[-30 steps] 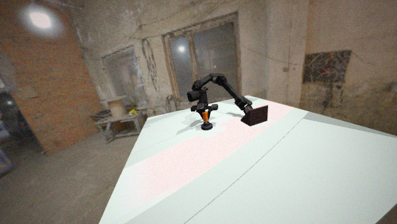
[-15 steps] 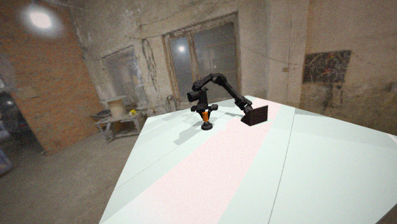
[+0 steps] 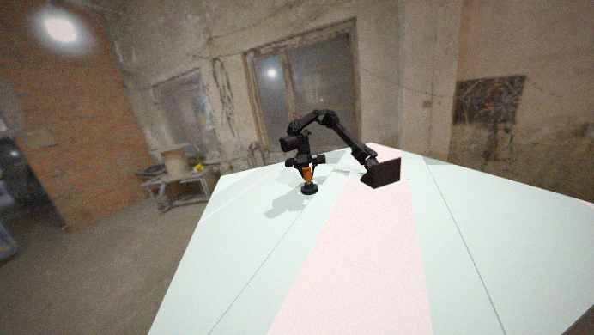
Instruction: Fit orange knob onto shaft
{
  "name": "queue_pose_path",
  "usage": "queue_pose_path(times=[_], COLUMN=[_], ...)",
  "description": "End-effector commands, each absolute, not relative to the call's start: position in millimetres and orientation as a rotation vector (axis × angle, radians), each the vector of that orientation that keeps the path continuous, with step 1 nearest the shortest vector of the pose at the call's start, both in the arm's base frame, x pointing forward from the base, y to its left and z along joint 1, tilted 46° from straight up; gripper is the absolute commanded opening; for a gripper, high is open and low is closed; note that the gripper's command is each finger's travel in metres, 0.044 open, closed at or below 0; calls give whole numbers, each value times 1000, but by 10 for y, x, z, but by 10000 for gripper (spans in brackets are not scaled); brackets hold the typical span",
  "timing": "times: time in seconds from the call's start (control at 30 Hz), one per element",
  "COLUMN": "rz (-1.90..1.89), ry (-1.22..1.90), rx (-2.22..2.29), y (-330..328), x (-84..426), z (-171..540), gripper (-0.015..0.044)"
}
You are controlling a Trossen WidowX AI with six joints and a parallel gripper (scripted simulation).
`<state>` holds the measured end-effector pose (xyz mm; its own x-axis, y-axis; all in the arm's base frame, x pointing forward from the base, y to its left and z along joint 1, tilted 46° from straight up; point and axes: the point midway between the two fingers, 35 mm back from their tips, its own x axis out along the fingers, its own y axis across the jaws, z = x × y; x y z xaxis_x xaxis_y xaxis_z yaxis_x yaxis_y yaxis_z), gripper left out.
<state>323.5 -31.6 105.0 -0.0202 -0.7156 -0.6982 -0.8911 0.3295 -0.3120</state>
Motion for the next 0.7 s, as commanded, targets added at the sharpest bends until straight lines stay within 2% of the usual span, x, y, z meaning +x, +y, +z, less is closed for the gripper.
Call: queue_pose_path(times=[0.0, 0.67], rz=[331, 330], ry=[1780, 1781], rx=[-1483, -1483], y=[-304, -341], x=[3246, 3234], z=[1055, 1033], gripper=[0, 0])
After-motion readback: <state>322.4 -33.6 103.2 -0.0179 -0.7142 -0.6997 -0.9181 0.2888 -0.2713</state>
